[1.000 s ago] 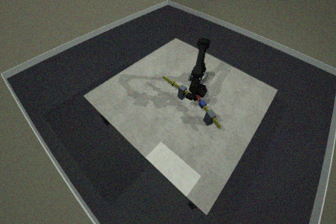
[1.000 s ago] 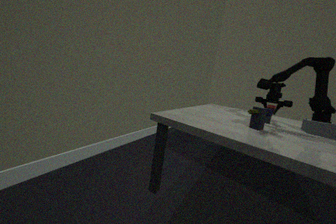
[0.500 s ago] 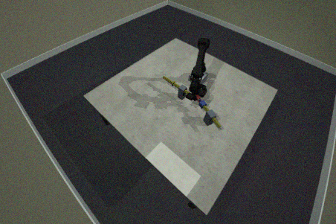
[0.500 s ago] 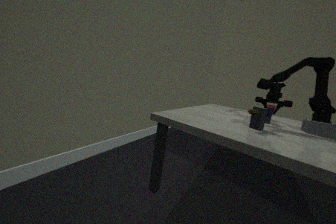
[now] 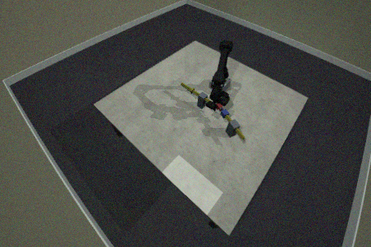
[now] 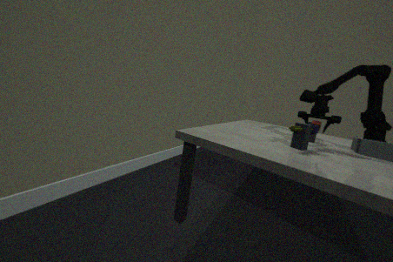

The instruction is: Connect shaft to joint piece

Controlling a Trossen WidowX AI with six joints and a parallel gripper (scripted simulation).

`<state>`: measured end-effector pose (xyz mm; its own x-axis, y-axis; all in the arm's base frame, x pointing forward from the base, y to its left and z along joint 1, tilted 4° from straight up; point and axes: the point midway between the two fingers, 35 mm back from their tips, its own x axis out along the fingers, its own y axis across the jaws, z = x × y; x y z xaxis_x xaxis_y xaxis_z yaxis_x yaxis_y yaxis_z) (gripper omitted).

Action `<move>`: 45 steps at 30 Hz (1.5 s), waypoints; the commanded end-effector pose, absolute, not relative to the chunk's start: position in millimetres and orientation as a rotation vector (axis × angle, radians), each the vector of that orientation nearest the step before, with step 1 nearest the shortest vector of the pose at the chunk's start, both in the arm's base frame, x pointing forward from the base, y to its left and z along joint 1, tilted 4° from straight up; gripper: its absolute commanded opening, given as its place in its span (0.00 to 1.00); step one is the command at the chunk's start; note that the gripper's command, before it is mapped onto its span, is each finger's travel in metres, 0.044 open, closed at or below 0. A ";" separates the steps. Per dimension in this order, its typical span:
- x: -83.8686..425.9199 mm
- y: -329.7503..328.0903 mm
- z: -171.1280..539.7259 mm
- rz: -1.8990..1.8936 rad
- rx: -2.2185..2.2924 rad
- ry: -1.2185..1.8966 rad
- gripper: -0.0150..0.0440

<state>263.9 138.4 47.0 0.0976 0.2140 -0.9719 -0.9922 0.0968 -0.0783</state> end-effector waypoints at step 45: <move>264.2 142.3 119.0 0.729 -0.838 1.361 1.00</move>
<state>263.3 141.4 109.5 0.0802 -0.0305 -0.9963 -0.8902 0.4475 -0.0854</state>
